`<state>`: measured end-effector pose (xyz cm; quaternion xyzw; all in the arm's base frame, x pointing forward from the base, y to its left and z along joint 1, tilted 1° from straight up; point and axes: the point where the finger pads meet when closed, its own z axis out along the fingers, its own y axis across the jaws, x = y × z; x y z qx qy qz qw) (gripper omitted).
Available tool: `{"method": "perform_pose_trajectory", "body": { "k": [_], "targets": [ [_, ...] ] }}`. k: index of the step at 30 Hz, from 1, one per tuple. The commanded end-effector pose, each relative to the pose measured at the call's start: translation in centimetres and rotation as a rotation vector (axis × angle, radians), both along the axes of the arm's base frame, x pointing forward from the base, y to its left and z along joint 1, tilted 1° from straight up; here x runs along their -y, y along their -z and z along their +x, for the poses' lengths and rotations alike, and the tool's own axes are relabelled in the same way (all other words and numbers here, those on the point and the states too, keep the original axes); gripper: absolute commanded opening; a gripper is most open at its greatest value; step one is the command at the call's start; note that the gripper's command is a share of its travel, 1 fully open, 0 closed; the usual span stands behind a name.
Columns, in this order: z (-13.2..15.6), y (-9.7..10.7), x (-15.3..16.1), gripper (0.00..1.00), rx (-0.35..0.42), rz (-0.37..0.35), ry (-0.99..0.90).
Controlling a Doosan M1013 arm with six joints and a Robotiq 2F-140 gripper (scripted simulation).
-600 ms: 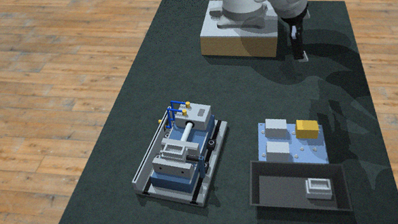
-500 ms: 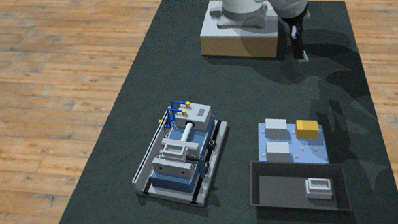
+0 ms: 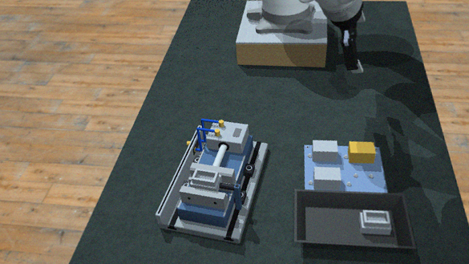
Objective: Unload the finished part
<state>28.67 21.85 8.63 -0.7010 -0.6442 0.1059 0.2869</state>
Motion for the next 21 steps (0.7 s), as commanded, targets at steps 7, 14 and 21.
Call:
{"method": "perform_pose_trajectory", "body": {
  "k": [7,14,21],
  "targets": [
    [9.8,0.1,3.7,1.0,0.118,-0.035,0.002],
    [18.5,-0.1,8.2,1.0,0.223,-0.077,0.004],
    [25.1,-0.6,12.7,1.0,0.303,-0.118,0.005]
  ]
}}
